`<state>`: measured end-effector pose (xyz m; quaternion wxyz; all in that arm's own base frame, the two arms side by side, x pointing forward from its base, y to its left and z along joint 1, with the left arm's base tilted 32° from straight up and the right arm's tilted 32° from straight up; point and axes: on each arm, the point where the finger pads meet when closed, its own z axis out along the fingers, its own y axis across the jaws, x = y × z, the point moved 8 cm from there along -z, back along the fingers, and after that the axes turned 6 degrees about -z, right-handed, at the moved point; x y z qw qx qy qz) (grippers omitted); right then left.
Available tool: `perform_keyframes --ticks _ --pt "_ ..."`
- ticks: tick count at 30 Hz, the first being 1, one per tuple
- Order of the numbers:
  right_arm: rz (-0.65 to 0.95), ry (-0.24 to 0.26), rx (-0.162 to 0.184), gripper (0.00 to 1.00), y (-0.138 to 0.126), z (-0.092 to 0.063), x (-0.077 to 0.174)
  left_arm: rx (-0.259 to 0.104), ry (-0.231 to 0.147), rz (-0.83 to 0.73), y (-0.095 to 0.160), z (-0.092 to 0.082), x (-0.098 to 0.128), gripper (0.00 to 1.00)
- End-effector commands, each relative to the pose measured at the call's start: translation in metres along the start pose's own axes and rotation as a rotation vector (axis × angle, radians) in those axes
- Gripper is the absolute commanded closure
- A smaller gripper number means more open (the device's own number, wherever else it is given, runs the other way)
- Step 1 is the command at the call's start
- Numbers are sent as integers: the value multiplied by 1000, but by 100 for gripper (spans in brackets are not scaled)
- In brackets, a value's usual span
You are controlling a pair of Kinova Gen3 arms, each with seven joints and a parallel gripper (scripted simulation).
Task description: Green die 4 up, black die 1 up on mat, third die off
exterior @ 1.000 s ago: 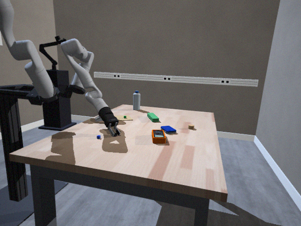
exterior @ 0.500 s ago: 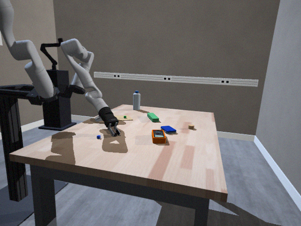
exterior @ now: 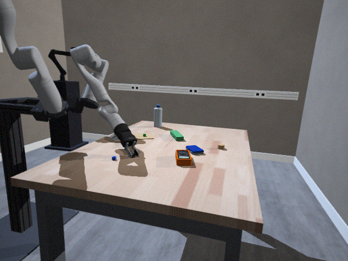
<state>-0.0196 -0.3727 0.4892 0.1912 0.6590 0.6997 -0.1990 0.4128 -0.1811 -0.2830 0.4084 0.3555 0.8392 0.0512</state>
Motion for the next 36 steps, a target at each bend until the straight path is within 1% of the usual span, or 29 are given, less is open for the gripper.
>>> perform_keyframes --ticks 1,6,8,11,18,21,31,36 --pt "0 -2 0 0 0 -1 0 1 -3 0 0 0 -2 36" --pt "0 -2 0 0 0 -1 0 1 -3 -1 0 -2 -2 36" --pt "0 -2 0 0 0 -1 0 1 -3 0 0 -5 -2 36" --pt "0 -2 0 0 0 -1 0 1 -3 -1 0 -13 -1 36" --pt "0 -2 0 0 0 -1 0 1 -3 -1 0 -39 -1 36" --pt "0 -2 0 0 0 -1 0 1 -3 -1 0 -47 -1 36" --pt "0 -2 0 0 0 -1 0 1 -3 0 0 -50 -2 36" --pt "0 -2 0 0 0 -1 0 1 -3 0 -2 -56 -13 36"
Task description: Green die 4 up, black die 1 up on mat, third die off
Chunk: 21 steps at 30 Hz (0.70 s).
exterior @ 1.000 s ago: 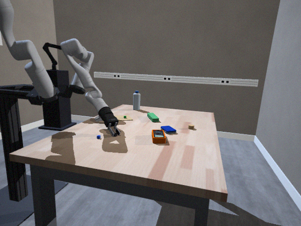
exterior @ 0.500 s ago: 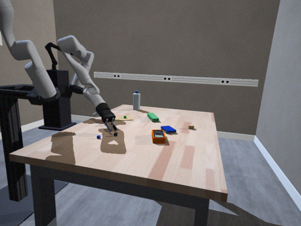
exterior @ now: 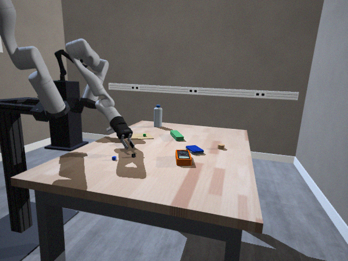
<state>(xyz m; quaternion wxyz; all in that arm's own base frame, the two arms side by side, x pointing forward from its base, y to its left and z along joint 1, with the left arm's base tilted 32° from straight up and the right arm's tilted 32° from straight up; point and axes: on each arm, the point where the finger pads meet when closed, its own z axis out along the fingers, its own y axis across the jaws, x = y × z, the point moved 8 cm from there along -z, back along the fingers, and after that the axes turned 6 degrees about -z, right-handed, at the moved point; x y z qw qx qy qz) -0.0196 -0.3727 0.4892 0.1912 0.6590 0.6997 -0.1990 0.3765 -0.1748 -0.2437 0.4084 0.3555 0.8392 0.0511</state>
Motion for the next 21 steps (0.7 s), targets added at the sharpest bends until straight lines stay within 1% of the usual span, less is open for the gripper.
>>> perform_keyframes --ticks 1,2,4,9,13,21 --pt "0 -2 0 0 0 -1 0 1 -2 0 -1 -4 -10 36" --pt "0 -2 0 0 0 -1 0 1 -2 0 -2 -6 -13 36" --pt "0 -2 0 0 0 -1 0 1 -2 0 -2 -6 -13 36" --pt "0 -2 0 0 0 -1 0 1 -2 0 -4 -17 -33 36" --pt "0 -2 0 0 0 -1 0 1 -2 0 -5 -23 -44 36" --pt "0 -2 0 0 0 -1 0 1 -2 0 -5 -25 -48 36"
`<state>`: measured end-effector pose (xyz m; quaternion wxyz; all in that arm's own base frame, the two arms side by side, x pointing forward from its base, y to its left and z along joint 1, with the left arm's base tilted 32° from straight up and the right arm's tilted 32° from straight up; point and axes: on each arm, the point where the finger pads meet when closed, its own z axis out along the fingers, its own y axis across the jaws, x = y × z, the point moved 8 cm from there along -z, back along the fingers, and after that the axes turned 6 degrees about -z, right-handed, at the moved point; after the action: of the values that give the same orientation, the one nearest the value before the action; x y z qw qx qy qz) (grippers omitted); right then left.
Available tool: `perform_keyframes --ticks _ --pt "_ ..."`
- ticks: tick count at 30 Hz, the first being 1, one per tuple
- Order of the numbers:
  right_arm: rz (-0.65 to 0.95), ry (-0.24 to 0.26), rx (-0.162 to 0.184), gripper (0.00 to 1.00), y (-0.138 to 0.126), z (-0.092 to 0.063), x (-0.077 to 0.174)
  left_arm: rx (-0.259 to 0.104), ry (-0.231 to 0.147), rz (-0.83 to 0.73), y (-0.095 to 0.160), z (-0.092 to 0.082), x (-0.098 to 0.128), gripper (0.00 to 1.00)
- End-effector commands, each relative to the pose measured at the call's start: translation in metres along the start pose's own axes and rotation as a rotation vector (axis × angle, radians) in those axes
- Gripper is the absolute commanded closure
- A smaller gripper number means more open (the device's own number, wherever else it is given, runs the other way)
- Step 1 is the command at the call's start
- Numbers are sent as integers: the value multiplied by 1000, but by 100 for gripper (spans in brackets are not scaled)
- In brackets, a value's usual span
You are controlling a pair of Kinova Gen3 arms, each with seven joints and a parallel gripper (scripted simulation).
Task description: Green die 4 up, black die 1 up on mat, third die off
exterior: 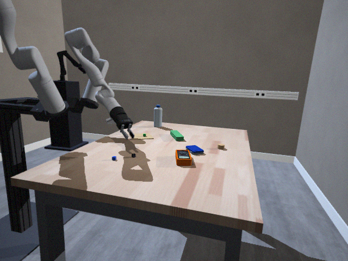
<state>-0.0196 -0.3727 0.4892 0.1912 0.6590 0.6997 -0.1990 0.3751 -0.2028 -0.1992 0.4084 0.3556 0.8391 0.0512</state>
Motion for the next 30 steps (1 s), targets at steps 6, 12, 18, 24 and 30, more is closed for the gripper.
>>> perform_keyframes --ticks 6,12,18,24,30 --pt "0 -2 0 0 0 -1 0 0 -1 -1 0 0 -2 36" --pt "0 -2 0 0 0 -1 0 -1 8 -1 0 1 -3 36" --pt "0 -2 0 0 0 -1 0 -3 20 -1 0 1 -4 36" --pt "0 -2 0 0 0 -1 0 -7 48 -1 -1 3 -8 36" --pt "0 -2 0 0 0 -1 0 -11 91 -1 -1 4 -14 36"
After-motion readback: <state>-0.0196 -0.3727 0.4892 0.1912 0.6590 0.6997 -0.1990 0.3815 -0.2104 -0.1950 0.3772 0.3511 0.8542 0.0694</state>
